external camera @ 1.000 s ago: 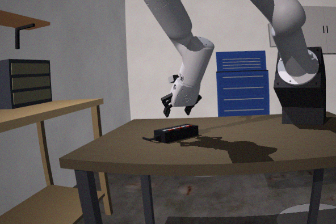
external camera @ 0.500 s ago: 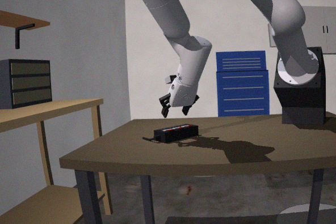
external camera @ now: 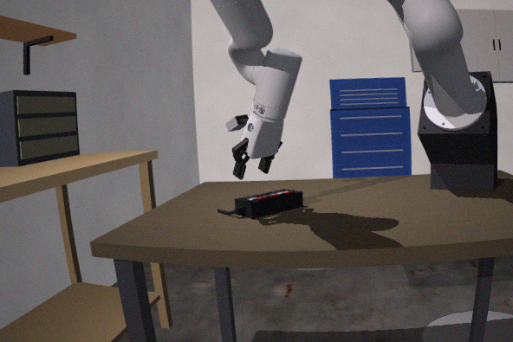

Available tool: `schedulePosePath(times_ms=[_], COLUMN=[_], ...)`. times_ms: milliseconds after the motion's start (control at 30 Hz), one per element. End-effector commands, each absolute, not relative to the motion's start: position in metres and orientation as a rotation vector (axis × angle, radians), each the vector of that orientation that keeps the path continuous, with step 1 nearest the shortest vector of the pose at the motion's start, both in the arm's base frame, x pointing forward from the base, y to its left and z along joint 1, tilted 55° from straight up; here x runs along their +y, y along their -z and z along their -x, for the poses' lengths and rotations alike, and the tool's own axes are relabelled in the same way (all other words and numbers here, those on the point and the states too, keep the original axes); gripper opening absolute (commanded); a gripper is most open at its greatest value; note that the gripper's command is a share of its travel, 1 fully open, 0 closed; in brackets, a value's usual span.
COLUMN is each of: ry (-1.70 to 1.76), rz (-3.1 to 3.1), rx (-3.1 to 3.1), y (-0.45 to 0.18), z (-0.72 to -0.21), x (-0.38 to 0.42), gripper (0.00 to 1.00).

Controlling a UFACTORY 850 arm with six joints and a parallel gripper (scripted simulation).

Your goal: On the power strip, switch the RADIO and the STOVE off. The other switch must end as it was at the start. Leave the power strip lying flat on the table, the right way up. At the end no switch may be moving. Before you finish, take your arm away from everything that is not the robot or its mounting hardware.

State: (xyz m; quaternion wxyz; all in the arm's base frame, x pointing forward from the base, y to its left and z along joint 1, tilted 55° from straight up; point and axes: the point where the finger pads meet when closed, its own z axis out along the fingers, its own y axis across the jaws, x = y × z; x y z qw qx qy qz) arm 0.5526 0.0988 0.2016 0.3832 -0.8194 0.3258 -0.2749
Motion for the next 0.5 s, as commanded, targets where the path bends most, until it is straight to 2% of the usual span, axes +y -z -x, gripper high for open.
schedulePosePath(times_ms=[0,467], ry=[0.668,0.610], rz=[2.124,2.187], rx=[0.642,0.290], y=[-0.208,-0.213], z=[-0.559,-0.551], x=[0.092,0.064], gripper=[1.00,1.00])
